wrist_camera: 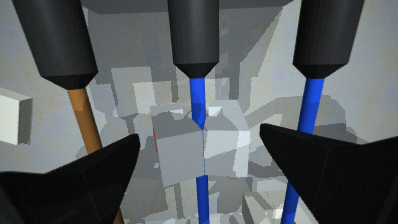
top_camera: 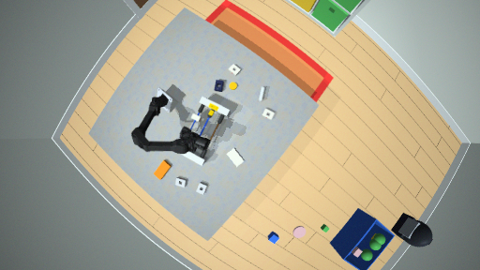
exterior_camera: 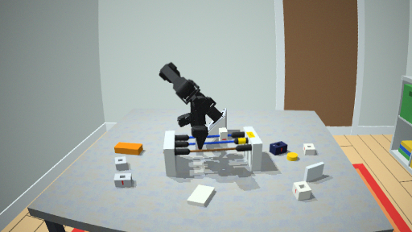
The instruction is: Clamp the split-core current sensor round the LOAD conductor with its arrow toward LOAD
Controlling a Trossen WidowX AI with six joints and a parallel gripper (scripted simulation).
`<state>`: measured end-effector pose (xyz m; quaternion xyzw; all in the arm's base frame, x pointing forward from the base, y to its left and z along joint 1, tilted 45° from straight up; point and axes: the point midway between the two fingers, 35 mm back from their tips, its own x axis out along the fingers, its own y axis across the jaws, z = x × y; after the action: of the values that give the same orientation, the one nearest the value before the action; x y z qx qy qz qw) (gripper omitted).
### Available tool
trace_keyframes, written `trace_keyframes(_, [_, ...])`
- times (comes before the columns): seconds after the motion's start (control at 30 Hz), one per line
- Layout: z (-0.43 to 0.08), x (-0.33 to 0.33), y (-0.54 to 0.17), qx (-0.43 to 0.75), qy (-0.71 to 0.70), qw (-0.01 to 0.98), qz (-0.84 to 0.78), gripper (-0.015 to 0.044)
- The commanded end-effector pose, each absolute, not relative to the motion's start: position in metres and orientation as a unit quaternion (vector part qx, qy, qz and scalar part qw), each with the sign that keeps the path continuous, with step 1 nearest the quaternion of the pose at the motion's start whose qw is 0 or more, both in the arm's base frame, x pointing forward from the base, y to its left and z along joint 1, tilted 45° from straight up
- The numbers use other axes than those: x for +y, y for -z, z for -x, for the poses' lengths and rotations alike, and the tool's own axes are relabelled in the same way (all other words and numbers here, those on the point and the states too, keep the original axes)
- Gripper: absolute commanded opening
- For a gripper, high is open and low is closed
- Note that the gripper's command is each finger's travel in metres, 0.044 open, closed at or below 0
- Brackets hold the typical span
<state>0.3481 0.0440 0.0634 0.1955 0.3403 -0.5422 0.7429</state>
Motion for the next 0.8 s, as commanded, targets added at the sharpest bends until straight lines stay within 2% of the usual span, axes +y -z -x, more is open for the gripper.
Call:
trace_keyframes(0.0, [-0.350, 0.043, -0.063, 0.338, 0.537, 0.748, -0.196, 0.0440])
trace_keyframes(0.63, [-0.355, 0.024, -0.043, 0.337, 0.537, 0.748, -0.196, 0.0440])
trace_keyframes(0.77, [-0.355, 0.027, -0.047, 0.335, 0.537, 0.747, -0.202, 0.0413])
